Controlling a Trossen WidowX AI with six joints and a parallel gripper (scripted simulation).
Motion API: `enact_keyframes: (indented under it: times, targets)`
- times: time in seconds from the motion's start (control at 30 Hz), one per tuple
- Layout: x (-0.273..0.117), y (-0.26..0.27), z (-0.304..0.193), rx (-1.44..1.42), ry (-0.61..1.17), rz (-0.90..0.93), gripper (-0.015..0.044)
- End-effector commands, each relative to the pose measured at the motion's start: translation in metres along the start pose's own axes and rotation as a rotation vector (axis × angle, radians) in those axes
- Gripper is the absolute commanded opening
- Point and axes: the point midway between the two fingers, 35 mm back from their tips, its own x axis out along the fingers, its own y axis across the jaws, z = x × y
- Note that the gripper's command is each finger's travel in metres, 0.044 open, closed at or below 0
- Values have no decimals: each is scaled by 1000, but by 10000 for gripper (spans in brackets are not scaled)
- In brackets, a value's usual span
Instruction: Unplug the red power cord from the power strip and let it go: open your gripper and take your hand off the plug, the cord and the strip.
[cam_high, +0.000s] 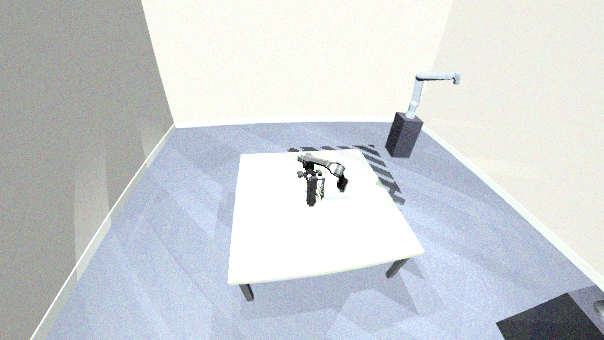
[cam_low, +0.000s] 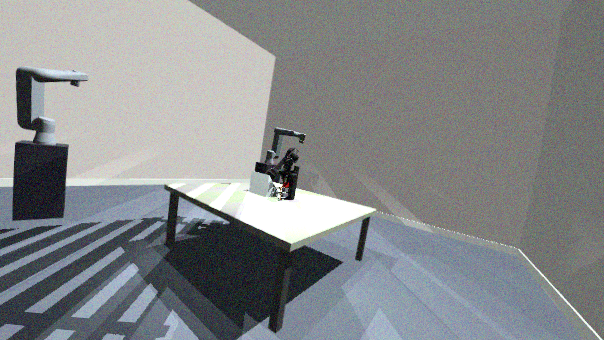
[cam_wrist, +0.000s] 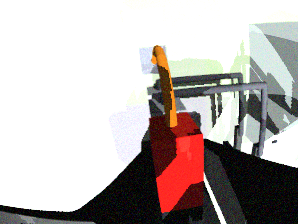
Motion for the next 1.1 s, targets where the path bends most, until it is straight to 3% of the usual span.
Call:
enact_keyframes:
  times: [0.0, 0.7, 0.73, 0.9, 1.07]
  targets:
    - [-9, 0, 28, 3, -63, 10, 0]
    - [-16, -4, 62, 4, -64, 11, 0]
    - [-5, 0, 41, -13, -34, -8, 26]
    - [-5, 0, 41, -13, -34, -8, 157]
    - [-5, 0, 41, -13, -34, -8, 160]
